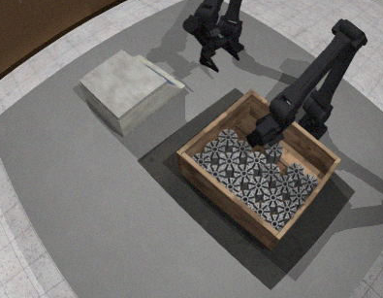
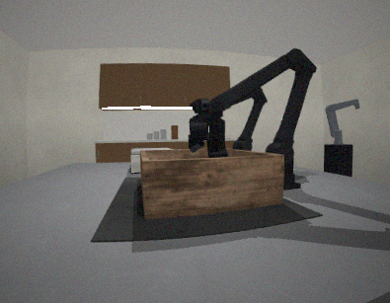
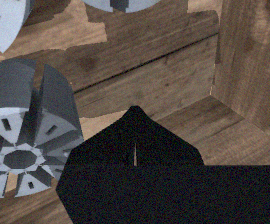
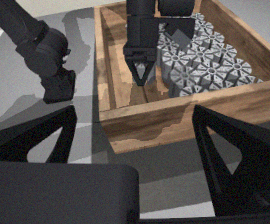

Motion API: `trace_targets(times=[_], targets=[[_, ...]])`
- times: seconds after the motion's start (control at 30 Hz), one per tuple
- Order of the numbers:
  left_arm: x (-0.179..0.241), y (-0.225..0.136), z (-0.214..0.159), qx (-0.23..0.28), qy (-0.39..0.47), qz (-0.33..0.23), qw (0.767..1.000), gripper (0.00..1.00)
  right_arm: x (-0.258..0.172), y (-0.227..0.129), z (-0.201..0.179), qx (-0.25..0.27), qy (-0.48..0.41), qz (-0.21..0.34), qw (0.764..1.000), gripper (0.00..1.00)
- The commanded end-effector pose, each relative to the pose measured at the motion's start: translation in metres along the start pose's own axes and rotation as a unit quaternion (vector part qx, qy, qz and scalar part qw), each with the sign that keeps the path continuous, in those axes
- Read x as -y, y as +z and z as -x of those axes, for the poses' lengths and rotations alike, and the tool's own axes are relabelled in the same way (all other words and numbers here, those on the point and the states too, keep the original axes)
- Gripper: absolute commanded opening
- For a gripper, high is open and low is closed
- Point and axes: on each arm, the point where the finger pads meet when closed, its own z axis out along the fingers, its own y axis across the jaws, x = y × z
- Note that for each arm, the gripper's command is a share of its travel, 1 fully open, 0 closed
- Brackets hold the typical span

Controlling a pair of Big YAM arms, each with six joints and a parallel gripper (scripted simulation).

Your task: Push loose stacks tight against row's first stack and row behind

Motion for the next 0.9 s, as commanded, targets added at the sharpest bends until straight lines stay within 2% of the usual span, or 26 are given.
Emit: trace_targets(times=[0.0, 0.87], targets=[[-0.005, -0.018, 0.02, 0.016, 0.026, -0.001, 1.0, 0.0, 0.009, 0.008, 0.02, 0.013, -0.008, -0.002, 1.0, 1.0], [-0.034, -0.029, 0.02, 0.014, 0.026, 0.002, 1.0, 0.0, 0.019, 0.035, 0.004, 0.019, 0.048, -0.003, 0.999, 1.0]])
